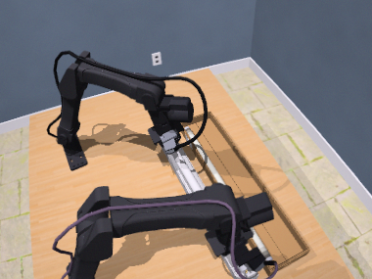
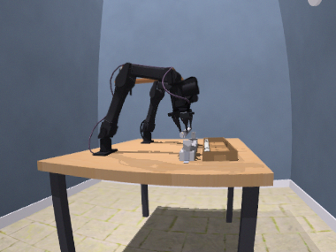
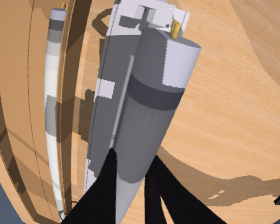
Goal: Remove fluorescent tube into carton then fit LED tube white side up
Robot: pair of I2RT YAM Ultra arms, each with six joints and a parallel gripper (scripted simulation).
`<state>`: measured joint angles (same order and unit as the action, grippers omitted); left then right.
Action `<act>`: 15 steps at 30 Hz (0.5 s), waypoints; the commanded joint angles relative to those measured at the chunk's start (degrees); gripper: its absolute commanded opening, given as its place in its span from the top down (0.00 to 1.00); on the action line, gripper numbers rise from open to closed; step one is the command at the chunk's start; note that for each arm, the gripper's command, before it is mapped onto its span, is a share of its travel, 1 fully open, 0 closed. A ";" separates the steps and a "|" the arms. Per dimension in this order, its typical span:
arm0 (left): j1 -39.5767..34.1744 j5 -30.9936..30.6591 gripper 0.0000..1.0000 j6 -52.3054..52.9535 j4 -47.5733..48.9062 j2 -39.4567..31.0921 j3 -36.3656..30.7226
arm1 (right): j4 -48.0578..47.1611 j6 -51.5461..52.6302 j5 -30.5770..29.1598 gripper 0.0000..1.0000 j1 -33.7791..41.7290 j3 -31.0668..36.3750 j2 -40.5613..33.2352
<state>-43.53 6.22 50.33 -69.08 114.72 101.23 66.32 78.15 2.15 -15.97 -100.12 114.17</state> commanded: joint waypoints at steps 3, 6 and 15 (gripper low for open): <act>0.65 -1.03 0.89 1.22 -0.86 0.18 2.85 | 0.59 0.78 -0.18 0.89 0.52 -2.77 -0.20; 1.11 -1.11 0.89 1.83 -1.27 1.61 3.61 | 0.90 1.09 -0.85 0.89 1.13 -3.54 1.64; 1.26 -1.12 0.89 1.94 0.21 1.81 4.11 | 1.10 1.16 0.28 0.89 1.22 -4.19 2.01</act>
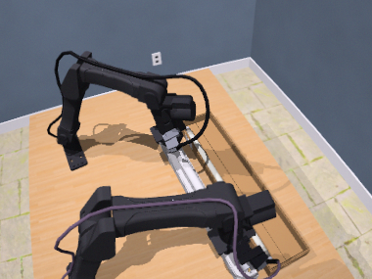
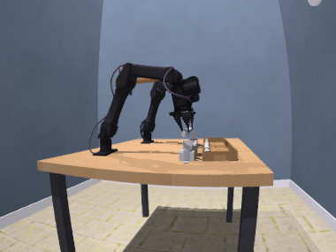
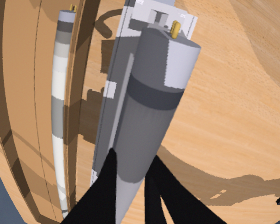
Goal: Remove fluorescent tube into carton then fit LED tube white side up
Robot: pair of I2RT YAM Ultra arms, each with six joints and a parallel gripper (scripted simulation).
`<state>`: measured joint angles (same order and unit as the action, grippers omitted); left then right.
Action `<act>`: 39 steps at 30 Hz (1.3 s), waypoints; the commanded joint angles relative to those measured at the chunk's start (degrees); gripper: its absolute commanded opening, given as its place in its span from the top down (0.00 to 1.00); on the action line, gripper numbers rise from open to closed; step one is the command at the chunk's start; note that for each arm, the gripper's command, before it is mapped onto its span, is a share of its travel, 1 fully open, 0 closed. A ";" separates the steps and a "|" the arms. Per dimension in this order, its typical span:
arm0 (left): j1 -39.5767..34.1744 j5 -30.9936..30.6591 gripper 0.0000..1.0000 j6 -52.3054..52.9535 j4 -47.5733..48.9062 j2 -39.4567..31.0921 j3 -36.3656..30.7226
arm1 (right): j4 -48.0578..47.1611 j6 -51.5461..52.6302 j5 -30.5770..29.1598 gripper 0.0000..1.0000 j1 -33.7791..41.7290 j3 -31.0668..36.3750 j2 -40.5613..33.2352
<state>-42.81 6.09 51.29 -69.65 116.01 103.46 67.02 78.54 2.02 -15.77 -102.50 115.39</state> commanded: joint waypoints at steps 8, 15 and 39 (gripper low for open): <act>0.98 -1.13 0.89 1.72 -1.14 1.38 3.05 | 0.74 1.12 -0.58 0.89 1.16 -2.94 1.52; 1.09 -1.27 0.89 2.39 -1.75 1.72 4.90 | 1.36 1.43 -0.86 0.89 1.24 -4.74 2.02; 0.80 -1.46 0.89 2.40 -0.50 2.65 3.74 | 1.30 1.46 -0.03 0.89 1.38 -4.87 -0.28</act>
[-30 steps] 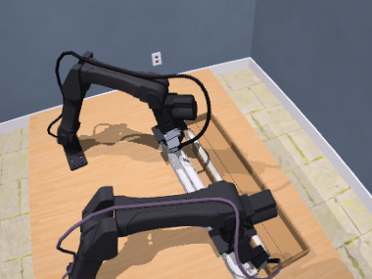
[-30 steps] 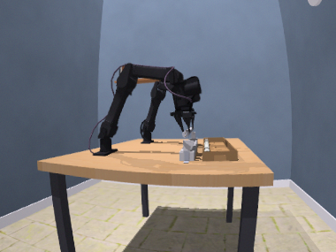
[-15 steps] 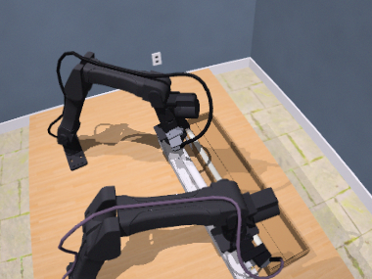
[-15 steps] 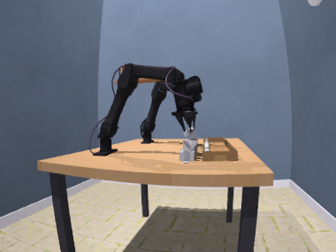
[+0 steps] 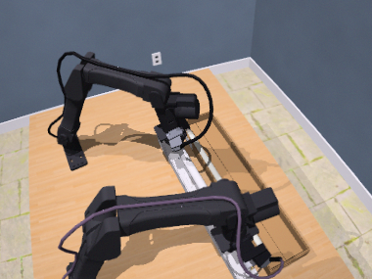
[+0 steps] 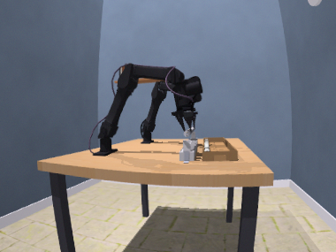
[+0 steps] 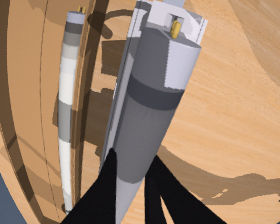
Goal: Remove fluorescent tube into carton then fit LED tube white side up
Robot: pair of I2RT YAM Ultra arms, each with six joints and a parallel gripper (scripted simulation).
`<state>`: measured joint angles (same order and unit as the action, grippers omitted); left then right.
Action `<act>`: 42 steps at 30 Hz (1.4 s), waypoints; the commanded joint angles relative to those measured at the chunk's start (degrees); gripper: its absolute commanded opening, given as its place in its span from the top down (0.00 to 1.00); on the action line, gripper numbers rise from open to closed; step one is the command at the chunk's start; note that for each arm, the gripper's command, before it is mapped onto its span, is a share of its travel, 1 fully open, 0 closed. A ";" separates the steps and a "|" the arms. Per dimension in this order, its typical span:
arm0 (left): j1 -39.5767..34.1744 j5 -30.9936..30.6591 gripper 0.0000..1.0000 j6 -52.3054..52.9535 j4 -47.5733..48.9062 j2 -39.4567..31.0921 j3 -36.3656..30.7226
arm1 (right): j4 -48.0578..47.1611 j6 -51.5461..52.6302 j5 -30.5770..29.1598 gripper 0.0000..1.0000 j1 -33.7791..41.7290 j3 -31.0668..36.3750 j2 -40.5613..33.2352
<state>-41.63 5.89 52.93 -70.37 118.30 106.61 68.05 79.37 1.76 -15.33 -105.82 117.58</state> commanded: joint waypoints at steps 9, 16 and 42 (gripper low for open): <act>0.04 -1.39 0.89 0.83 -0.42 -1.28 2.04 | -0.57 0.70 0.89 0.89 0.02 0.67 -1.64; 0.28 -1.43 0.89 0.80 -0.86 -0.11 1.70 | -0.18 0.68 0.90 0.89 0.42 -0.16 -1.72; -0.33 -1.29 0.89 0.75 2.17 -0.74 -1.15 | -1.76 0.36 0.40 0.89 0.53 1.16 -1.35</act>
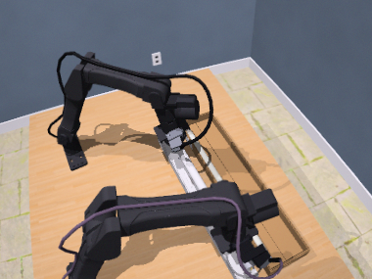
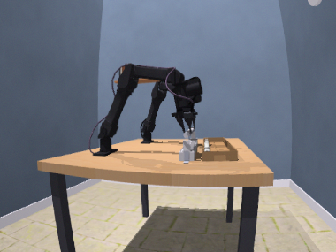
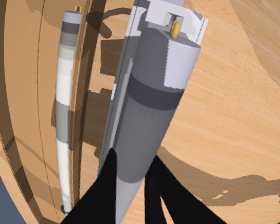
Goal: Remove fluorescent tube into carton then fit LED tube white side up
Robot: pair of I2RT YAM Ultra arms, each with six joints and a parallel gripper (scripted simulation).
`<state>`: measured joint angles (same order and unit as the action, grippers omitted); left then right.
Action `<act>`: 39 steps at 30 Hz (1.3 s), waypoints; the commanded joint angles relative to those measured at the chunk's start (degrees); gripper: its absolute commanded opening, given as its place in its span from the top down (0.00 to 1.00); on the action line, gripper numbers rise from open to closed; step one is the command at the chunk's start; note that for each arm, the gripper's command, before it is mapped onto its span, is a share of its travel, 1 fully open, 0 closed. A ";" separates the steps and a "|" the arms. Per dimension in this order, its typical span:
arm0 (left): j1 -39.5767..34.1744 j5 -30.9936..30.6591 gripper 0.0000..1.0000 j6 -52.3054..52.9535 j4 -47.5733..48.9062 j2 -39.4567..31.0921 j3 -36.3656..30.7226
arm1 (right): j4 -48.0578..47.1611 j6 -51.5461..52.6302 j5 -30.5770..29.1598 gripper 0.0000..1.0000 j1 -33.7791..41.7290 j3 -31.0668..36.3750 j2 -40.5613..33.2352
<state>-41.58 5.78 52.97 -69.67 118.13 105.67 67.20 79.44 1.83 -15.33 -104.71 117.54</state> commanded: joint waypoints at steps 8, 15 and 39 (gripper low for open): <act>-0.56 -1.14 0.89 0.71 1.48 -0.95 -0.04 | -1.39 0.16 0.20 0.89 0.55 -0.23 -0.94; -0.65 -1.05 0.89 0.68 2.56 -1.17 -0.95 | -2.01 -0.07 0.34 0.89 0.48 0.57 -0.73; -0.65 -0.81 0.89 0.33 3.54 -1.01 -2.24 | -2.88 -0.37 0.71 0.89 0.43 0.99 -2.43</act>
<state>-41.60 5.76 52.97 -67.66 118.15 103.70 65.08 79.42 1.78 -15.33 -102.72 117.69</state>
